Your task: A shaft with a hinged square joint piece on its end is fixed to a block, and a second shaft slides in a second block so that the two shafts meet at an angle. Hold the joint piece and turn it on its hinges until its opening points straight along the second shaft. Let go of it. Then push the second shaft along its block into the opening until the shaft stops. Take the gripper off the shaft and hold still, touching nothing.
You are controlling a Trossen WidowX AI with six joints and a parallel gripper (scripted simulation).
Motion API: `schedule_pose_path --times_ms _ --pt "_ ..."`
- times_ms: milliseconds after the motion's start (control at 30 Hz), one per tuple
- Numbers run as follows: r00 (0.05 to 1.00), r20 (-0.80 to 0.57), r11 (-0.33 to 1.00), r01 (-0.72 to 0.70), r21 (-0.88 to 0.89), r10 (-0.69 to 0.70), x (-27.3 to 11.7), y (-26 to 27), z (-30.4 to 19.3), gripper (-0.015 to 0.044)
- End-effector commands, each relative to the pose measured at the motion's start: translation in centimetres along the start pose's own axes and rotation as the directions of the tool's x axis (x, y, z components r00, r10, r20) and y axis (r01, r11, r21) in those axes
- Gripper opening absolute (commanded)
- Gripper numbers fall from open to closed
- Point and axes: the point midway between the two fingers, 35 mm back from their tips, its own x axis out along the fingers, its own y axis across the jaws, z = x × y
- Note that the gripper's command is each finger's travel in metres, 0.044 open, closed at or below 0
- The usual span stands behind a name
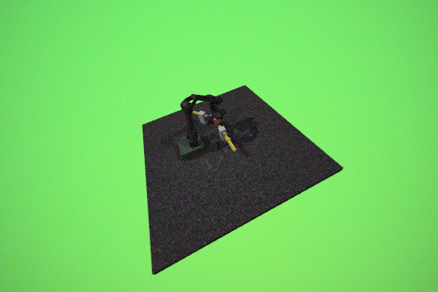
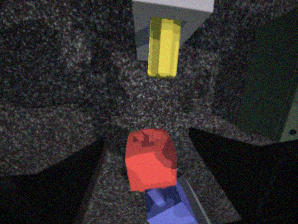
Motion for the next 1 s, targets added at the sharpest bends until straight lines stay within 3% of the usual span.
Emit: schedule_pose_path --times_ms 0,500,833,967 --pt "1.000 -0.001 1.000 -0.001 0.002 0.001 0.5 0.0 -0.3 0.0440" --pt "1.000 -0.001 1.000 -0.001 0.002 0.001 2.7 0.1 -0.3 0.0440" --pt "1.000 -0.001 1.000 -0.001 0.002 0.001 2.7 0.1 -0.3 0.0182" --pt "1.000 -0.001 1.000 -0.001 0.002 0.001 2.7 0.1 -0.3 0.0182"
